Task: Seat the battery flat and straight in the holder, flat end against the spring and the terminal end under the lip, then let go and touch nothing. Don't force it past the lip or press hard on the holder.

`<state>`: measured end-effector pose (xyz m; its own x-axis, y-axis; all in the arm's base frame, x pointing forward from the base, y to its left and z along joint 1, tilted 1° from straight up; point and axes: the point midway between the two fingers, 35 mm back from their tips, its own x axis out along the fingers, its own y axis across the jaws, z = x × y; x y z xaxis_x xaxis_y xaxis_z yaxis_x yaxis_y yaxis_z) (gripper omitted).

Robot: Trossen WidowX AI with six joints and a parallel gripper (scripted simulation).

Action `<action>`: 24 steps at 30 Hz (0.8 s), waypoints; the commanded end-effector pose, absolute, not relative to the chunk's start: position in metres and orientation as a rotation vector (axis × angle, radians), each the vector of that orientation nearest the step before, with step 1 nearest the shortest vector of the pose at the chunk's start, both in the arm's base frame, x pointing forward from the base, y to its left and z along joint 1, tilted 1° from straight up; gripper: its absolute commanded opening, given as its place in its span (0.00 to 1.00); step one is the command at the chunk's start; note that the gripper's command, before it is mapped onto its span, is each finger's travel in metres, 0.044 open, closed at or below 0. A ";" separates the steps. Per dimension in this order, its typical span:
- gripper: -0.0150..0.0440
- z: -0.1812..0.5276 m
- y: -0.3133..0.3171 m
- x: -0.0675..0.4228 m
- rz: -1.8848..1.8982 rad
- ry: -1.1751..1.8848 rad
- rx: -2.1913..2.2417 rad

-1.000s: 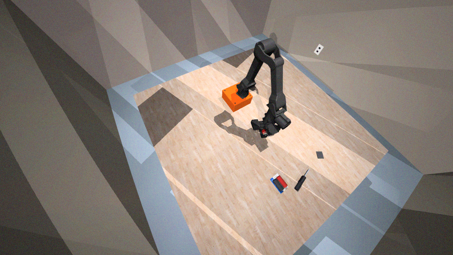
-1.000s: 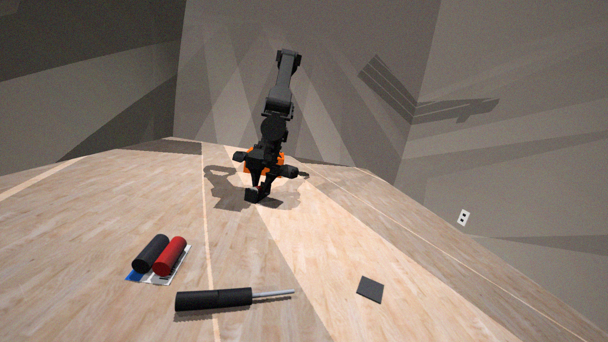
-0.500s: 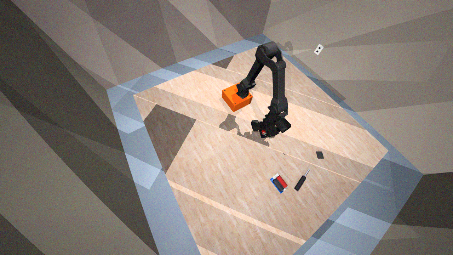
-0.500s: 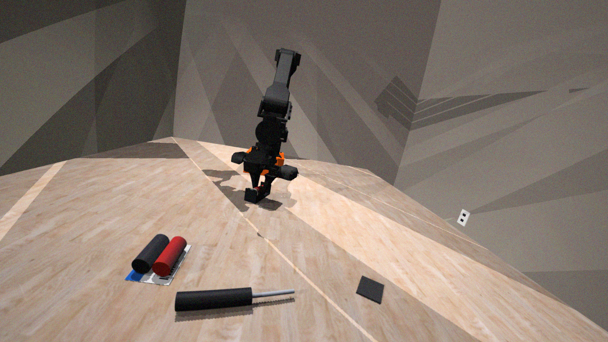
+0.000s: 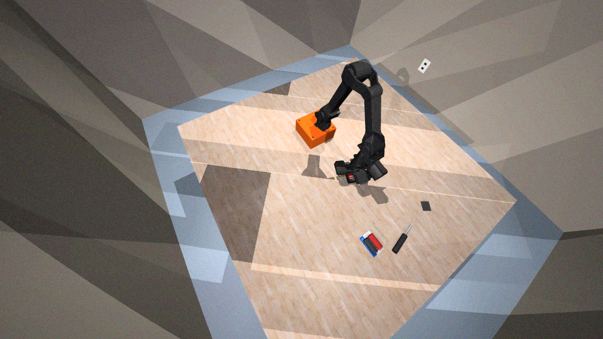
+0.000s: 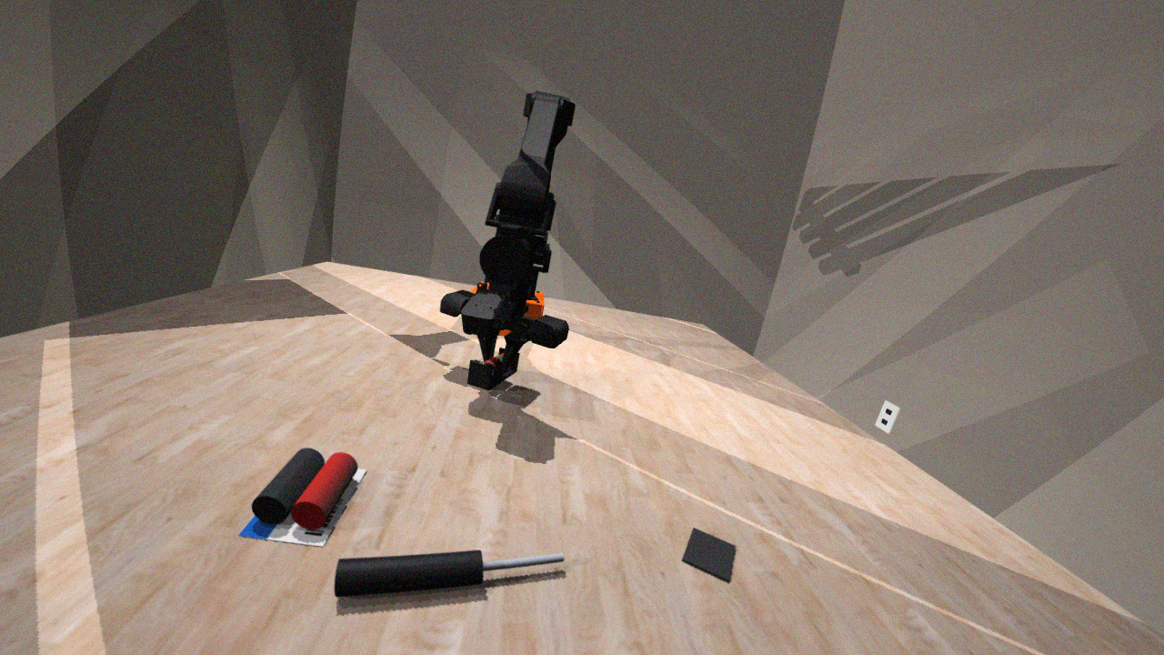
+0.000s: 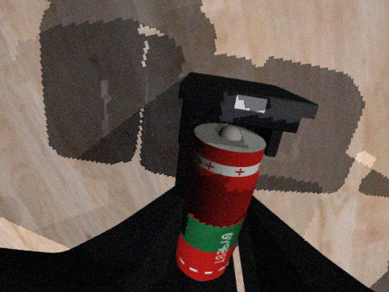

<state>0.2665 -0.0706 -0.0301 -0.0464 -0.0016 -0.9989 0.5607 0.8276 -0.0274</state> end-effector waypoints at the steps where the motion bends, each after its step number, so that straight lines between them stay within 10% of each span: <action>1: 0.40 -0.032 -0.069 0.263 -0.473 1.595 0.462; 24: 0.40 -0.032 -0.074 0.270 -0.471 1.594 0.463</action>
